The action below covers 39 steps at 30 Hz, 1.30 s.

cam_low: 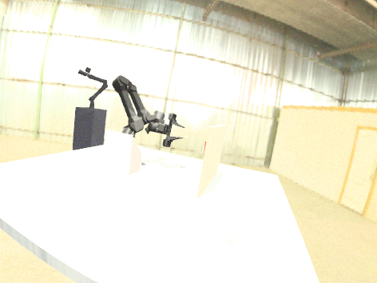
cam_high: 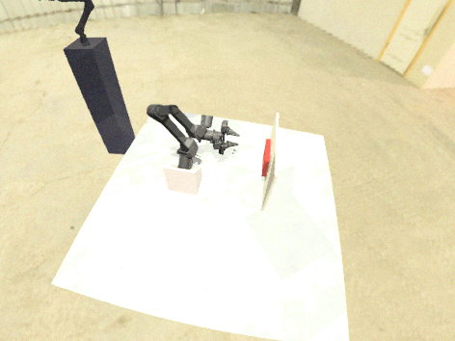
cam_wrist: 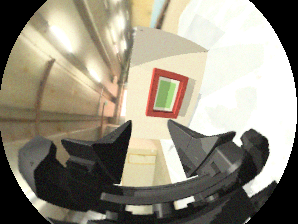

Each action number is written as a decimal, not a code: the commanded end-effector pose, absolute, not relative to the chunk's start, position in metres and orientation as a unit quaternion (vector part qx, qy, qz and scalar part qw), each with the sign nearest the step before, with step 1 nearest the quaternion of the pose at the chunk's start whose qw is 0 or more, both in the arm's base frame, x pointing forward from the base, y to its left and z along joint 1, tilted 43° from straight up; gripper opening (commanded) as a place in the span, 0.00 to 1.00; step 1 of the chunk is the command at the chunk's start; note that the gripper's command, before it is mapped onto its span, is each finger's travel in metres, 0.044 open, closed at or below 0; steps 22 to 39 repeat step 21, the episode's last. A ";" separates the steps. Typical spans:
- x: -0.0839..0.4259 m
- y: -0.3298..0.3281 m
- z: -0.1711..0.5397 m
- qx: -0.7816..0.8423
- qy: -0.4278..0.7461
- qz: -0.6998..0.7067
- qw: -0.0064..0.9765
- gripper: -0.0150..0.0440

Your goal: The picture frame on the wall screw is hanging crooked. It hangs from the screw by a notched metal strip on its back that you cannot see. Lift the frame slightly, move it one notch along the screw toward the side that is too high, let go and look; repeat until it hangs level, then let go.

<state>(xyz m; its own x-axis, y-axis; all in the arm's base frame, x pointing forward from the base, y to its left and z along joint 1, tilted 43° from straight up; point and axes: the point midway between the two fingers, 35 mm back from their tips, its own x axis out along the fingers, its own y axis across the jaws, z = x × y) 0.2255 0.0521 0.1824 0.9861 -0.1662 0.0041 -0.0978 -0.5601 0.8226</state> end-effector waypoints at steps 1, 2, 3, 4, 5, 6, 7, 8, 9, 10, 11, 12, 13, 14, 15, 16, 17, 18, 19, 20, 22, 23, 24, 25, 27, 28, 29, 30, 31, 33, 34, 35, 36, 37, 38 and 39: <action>0.199 0.041 0.184 0.881 -0.079 -0.039 0.466 0.69; 0.195 0.038 0.184 0.880 -0.079 -0.039 0.466 0.69; 0.191 0.036 0.183 0.880 -0.079 -0.039 0.466 0.69; 0.188 0.034 0.182 0.880 -0.079 -0.039 0.467 0.69; 0.185 0.032 0.181 0.880 -0.079 -0.040 0.467 0.69; 0.183 0.031 0.181 0.880 -0.079 -0.040 0.467 0.69; 0.183 0.030 0.181 0.880 -0.079 -0.040 0.467 0.69; 0.183 0.030 0.181 0.880 -0.079 -0.040 0.467 0.69; 0.183 0.030 0.181 0.880 -0.079 -0.040 0.467 0.69; 0.183 0.030 0.181 0.880 -0.079 -0.040 0.467 0.69; 0.183 0.030 0.181 0.880 -0.079 -0.040 0.467 0.69; 0.183 0.030 0.181 0.880 -0.079 -0.040 0.467 0.69; 0.188 0.035 0.183 0.882 -0.077 -0.038 0.464 0.69; 0.187 0.034 0.182 0.881 -0.077 -0.038 0.465 0.69; 0.185 0.032 0.181 0.880 -0.078 -0.039 0.466 0.69; 0.183 0.031 0.181 0.880 -0.079 -0.040 0.467 0.69; 0.183 0.031 0.181 0.880 -0.079 -0.040 0.467 0.69; 0.183 0.031 0.181 0.880 -0.079 -0.040 0.467 0.69; 0.183 0.031 0.181 0.880 -0.079 -0.040 0.467 0.69; 0.183 0.031 0.181 0.880 -0.079 -0.040 0.467 0.69; 0.183 0.031 0.181 0.880 -0.079 -0.040 0.467 0.69; 0.183 0.031 0.181 0.880 -0.079 -0.040 0.467 0.69; 0.183 0.031 0.181 0.880 -0.079 -0.040 0.467 0.69; 0.183 0.031 0.181 0.880 -0.079 -0.040 0.467 0.69; 0.183 0.031 0.181 0.880 -0.079 -0.040 0.467 0.69; 0.183 0.031 0.181 0.880 -0.079 -0.040 0.467 0.69; 0.183 0.031 0.181 0.880 -0.079 -0.040 0.467 0.69; 0.183 0.031 0.181 0.880 -0.079 -0.040 0.467 0.69; 0.183 0.031 0.181 0.880 -0.079 -0.040 0.467 0.69; 0.183 0.031 0.181 0.880 -0.079 -0.040 0.467 0.69; 0.183 0.031 0.181 0.880 -0.079 -0.040 0.467 0.69; 0.183 0.031 0.181 0.880 -0.079 -0.040 0.467 0.69; 0.183 0.031 0.181 0.880 -0.079 -0.040 0.467 0.69; 0.183 0.031 0.181 0.880 -0.079 -0.040 0.467 0.69; 0.183 0.031 0.181 0.880 -0.079 -0.040 0.467 0.69; 0.183 0.031 0.181 0.880 -0.079 -0.040 0.467 0.69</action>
